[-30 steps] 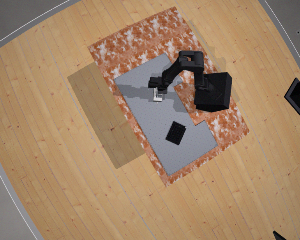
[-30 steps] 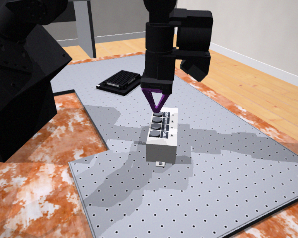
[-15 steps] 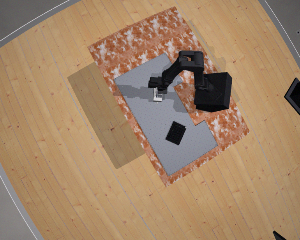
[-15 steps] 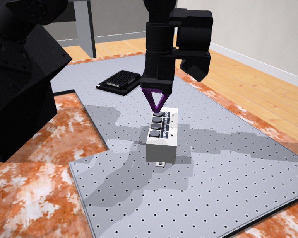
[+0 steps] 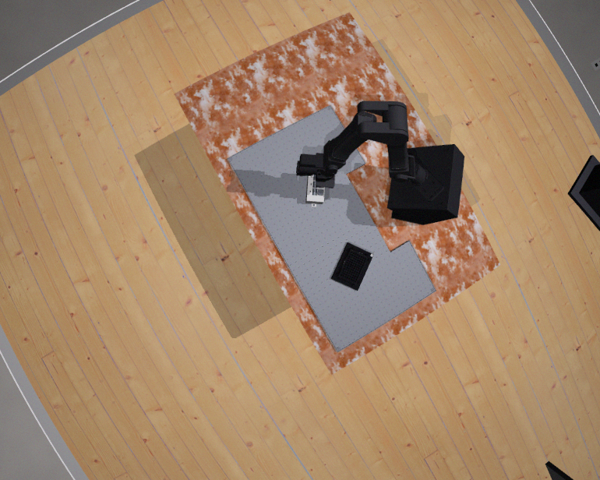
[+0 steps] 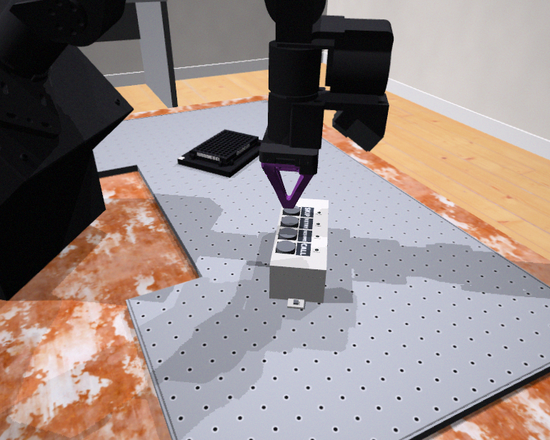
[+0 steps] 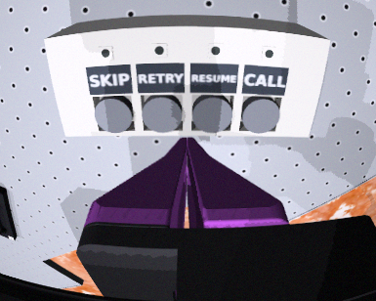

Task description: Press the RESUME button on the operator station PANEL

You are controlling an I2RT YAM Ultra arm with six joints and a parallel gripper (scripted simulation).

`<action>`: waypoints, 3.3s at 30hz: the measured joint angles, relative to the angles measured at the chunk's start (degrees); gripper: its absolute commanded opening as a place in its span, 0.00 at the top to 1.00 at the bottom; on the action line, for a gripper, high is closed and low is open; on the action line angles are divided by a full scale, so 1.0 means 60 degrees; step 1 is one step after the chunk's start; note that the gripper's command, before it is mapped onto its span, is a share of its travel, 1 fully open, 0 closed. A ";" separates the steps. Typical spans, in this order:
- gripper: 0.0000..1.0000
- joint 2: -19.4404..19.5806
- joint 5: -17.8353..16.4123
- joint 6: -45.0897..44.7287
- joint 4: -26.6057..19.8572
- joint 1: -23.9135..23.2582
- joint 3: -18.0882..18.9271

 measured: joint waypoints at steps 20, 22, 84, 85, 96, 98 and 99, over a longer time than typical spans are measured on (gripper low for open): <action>1.00 -0.1898 -0.0331 -0.0306 -0.2058 -0.0459 0.0448; 1.00 -0.1902 -0.0342 -0.0310 -0.2164 -0.0459 0.0433; 1.00 0.0033 -0.0528 -0.0477 -0.0091 -0.0714 -0.0011; 1.00 0.0055 -0.0528 -0.0477 -0.0058 -0.0714 -0.0011; 1.00 0.0608 -0.0565 -0.0510 0.0539 -0.0758 -0.0036; 1.00 0.0718 -0.0576 -0.0517 0.0652 -0.0758 -0.0036; 1.00 0.0769 -0.0576 -0.0517 0.0710 -0.0758 -0.0036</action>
